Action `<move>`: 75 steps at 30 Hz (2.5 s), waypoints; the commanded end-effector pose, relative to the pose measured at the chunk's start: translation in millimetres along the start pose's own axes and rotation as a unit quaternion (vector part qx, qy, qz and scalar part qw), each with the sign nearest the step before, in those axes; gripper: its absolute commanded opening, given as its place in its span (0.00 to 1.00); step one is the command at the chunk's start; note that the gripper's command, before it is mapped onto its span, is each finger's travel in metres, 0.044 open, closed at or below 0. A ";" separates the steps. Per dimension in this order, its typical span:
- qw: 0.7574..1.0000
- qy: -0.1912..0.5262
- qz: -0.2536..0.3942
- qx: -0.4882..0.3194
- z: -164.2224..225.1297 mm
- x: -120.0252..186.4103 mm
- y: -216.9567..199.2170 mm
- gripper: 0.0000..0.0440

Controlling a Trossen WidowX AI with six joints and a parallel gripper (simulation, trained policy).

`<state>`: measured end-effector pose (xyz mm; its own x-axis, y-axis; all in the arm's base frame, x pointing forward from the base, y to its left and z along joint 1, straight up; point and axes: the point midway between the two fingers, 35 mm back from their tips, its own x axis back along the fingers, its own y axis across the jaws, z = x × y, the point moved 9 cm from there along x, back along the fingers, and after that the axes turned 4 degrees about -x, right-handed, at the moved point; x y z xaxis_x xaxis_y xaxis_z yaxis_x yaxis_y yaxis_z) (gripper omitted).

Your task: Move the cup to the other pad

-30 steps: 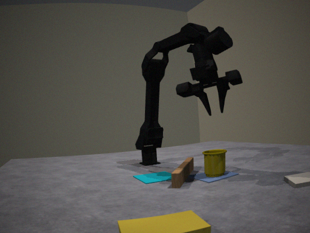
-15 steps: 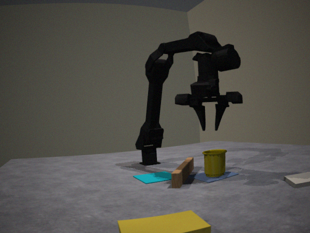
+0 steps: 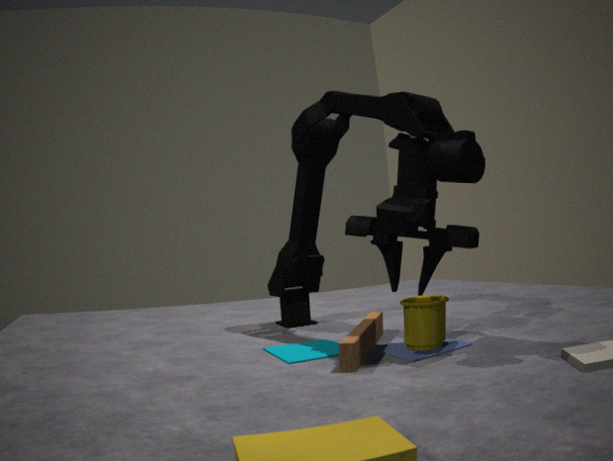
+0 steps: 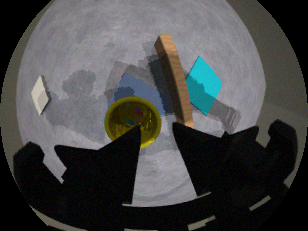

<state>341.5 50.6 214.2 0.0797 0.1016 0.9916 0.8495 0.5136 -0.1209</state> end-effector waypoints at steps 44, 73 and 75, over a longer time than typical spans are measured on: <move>1.000 0.006 0.010 0.019 -5.6 -23.7 -33.4 0.01; 0.994 -0.016 -0.050 -0.097 -44.8 6.1 -94.4 0.00; 0.993 -0.019 -0.053 -0.105 -47.0 5.3 -98.0 0.00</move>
<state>288.1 -31.6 233.8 -0.0174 0.0878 0.9960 0.9307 0.3656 -0.0160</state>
